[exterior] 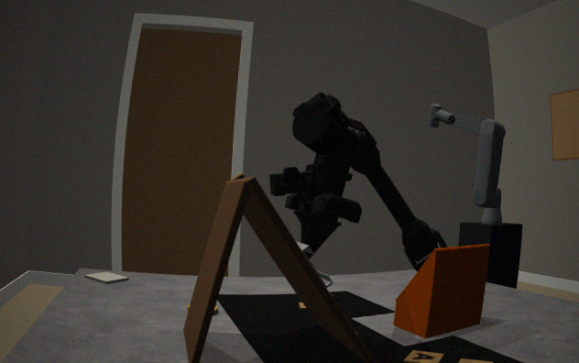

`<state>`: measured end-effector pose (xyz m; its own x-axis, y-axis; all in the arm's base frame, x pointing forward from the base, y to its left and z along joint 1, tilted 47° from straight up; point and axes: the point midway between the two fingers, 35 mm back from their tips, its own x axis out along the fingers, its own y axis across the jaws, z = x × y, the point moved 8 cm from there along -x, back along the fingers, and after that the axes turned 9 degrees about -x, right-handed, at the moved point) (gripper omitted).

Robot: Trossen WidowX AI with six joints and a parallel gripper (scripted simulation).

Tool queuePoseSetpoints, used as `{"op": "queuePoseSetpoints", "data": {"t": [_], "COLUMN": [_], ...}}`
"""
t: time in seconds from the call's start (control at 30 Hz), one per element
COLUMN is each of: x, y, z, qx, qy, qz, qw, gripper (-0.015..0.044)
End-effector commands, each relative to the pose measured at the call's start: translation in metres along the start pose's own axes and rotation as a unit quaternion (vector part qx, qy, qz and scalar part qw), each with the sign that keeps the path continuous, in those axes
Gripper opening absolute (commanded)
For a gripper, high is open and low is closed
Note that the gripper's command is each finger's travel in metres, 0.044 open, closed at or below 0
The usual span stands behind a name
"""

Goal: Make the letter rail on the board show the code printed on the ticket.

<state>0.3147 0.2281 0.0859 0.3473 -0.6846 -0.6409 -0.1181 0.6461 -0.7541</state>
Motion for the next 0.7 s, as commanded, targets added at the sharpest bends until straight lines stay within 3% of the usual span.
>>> {"op": "queuePoseSetpoints", "data": {"t": [0.0, 0.67], "x": [0.000, -0.011], "y": [-0.003, 0.000], "z": [0.000, -0.009], "qx": [-0.001, -0.001], "qy": [-0.001, -0.001], "qz": [-0.001, 0.000], "qw": [1.000, 1.000], "gripper": [0.0000, 0.0000]}}
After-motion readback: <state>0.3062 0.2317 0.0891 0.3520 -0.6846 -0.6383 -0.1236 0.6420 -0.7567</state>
